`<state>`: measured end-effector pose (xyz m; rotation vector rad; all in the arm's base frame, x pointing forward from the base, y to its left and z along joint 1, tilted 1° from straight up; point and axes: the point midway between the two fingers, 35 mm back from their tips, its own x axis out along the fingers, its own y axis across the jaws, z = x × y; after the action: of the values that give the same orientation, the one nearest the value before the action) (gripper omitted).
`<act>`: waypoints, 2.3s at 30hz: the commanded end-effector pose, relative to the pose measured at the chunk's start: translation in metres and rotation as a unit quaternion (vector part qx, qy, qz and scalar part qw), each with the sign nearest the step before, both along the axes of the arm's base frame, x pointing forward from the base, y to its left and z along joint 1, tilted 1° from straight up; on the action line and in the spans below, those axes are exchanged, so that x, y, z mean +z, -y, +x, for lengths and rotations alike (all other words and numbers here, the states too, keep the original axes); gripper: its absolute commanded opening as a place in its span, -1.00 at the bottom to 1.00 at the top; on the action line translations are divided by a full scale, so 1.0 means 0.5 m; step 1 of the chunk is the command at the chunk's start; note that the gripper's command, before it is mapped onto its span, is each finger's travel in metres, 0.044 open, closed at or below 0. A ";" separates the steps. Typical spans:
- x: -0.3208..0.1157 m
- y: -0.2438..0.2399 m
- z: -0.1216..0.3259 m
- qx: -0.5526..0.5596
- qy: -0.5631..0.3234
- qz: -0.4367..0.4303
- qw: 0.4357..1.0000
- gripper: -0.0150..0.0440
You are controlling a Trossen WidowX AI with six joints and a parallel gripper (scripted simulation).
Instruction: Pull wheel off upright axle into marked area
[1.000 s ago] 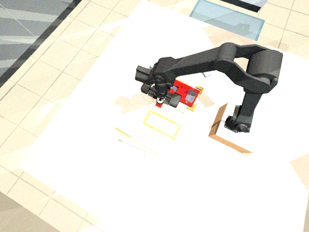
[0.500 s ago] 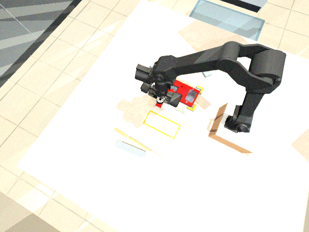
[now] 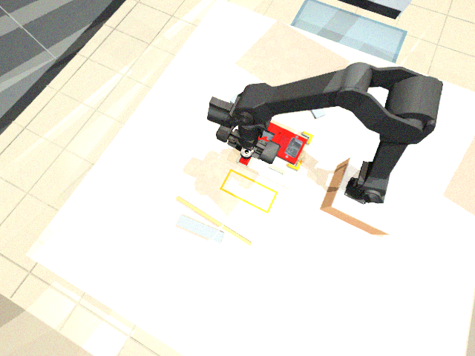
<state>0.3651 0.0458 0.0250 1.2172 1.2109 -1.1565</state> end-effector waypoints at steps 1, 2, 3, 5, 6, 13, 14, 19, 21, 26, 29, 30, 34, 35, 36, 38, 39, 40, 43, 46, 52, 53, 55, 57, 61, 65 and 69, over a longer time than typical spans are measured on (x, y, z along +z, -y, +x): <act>0.004 0.001 0.000 0.002 0.001 -0.001 1.000 -0.49; 0.004 0.001 0.000 0.002 0.001 -0.001 1.000 -0.49; 0.005 0.001 0.000 0.002 0.001 -0.001 1.000 -0.49; 0.006 0.001 0.000 0.002 0.001 -0.001 1.000 -0.49; 0.008 0.001 0.000 0.002 0.001 -0.001 1.000 -0.49; 0.060 0.001 -0.004 0.002 0.001 -0.001 1.000 -0.49; 0.067 0.001 -0.006 0.002 0.001 -0.001 1.000 -0.49; 0.062 -0.004 -0.011 0.000 -0.002 0.000 1.000 -0.49; 0.063 -0.019 -0.018 0.000 -0.002 0.000 1.000 -0.49; 0.066 -0.059 -0.037 0.001 -0.002 0.001 1.000 -0.49; 0.068 -0.082 -0.050 0.001 -0.002 0.001 1.000 -0.49; 0.069 -0.089 -0.054 0.001 -0.002 0.001 1.000 -0.49; 0.071 -0.118 -0.073 0.001 -0.002 0.002 1.000 -0.49; 0.072 -0.125 -0.077 0.001 -0.002 0.002 1.000 -0.49; 0.072 -0.132 -0.082 0.001 -0.002 0.002 1.000 -0.49; 0.073 -0.146 -0.092 0.002 -0.002 0.002 1.000 -0.49; 0.074 -0.153 -0.097 0.002 -0.002 0.002 1.000 -0.49; 0.074 -0.159 -0.103 0.002 -0.002 0.003 1.000 -0.49; 0.076 -0.179 -0.119 0.002 -0.002 0.003 1.000 -0.49; 0.077 -0.193 -0.131 0.002 -0.002 0.003 1.000 -0.49; 0.057 -0.194 -0.131 0.002 -0.002 0.003 1.000 -0.49; 0.050 -0.195 -0.131 0.002 -0.002 0.003 1.000 -0.49; 0.038 -0.195 -0.131 0.002 -0.002 0.003 1.000 -0.49; 0.034 -0.195 -0.131 0.002 -0.002 0.003 1.000 -0.49; 0.005 -0.197 -0.127 0.002 -0.002 0.004 1.000 -0.49; -0.047 -0.199 -0.124 0.002 -0.002 0.004 1.000 -0.49; -0.101 -0.200 -0.125 0.002 -0.002 0.003 1.000 -0.49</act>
<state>0.3053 0.1469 -0.0076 1.2221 1.2221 -1.1422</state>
